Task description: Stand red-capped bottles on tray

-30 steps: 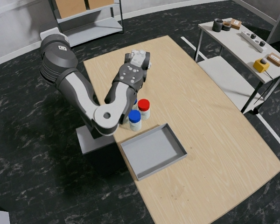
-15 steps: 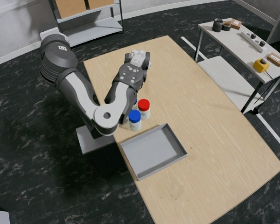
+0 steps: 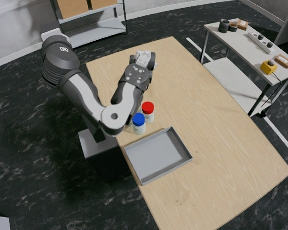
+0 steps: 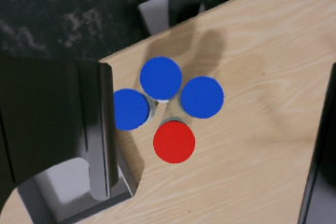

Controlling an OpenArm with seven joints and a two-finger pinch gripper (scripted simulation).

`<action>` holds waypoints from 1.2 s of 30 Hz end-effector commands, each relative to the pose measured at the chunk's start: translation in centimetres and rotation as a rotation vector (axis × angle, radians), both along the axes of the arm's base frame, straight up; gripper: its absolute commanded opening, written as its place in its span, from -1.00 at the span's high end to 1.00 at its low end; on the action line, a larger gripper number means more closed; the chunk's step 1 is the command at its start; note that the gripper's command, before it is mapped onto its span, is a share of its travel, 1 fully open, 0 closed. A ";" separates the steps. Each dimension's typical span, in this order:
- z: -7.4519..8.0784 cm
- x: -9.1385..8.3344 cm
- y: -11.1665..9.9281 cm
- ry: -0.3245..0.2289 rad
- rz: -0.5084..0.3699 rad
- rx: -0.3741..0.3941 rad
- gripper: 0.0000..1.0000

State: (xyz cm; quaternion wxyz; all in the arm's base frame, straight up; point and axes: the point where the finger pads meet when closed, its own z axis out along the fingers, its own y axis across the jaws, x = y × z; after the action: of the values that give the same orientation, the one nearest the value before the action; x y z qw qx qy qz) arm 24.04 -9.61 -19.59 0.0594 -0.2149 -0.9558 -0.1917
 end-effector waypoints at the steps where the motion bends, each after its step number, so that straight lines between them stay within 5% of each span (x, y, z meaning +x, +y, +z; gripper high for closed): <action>1: -0.5 0.4 -0.6 -0.015 0.020 -0.054 0.16; 6: -1.9 1.5 -0.8 -0.028 0.078 -0.149 0.16; 13: -1.9 1.5 -0.8 -0.028 0.078 -0.149 0.16; 23: -3.9 4.0 -1.6 -0.081 0.204 -0.393 0.16; 30: -3.9 4.0 -1.6 -0.081 0.204 -0.393 0.16; 36: -6.3 4.2 -1.5 -0.080 0.198 -0.388 0.16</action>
State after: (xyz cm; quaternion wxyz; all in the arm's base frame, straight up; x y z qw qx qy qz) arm 27.85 -11.23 -25.91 0.0084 -0.1232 -0.9923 -0.0015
